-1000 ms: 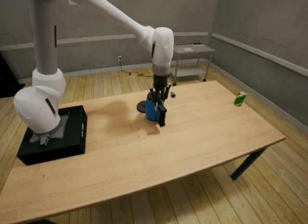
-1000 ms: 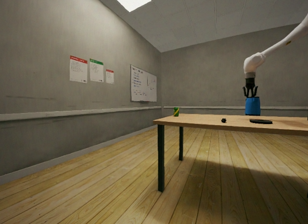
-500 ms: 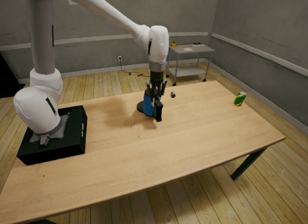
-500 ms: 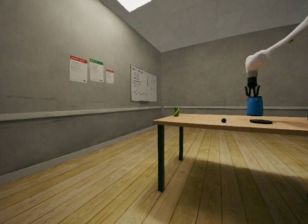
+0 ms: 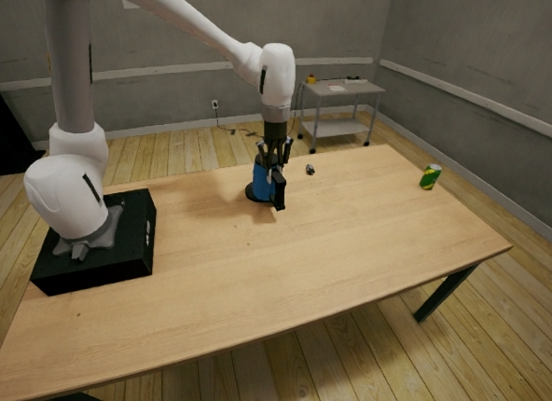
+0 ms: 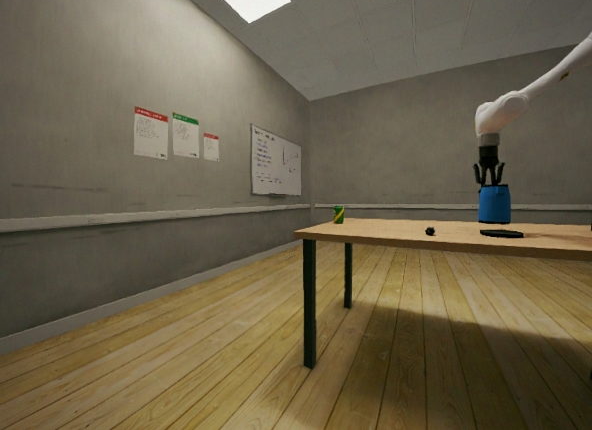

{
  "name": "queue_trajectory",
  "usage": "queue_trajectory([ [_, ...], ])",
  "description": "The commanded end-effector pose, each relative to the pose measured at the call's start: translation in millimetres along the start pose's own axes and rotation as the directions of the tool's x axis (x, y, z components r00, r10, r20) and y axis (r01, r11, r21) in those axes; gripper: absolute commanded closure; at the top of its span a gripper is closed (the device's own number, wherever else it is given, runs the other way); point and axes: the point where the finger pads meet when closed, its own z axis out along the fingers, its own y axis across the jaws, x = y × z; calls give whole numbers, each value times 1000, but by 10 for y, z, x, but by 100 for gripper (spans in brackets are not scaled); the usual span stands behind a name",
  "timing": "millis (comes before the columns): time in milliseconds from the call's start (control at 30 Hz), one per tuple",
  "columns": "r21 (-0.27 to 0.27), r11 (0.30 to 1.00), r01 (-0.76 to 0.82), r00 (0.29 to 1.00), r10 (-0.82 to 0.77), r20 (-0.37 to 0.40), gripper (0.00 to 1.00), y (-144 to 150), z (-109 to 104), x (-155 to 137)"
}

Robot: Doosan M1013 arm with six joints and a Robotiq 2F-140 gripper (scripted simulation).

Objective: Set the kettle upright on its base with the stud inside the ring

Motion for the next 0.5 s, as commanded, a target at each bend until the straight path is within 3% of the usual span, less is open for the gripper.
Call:
queue_trajectory([
  [0, 1, 1000, 0, 1000, 0, 0, 90, -4, -8, -79],
  [467, 1, 1000, 0, 1000, 0, 0, 90, 0, -9, -378],
])
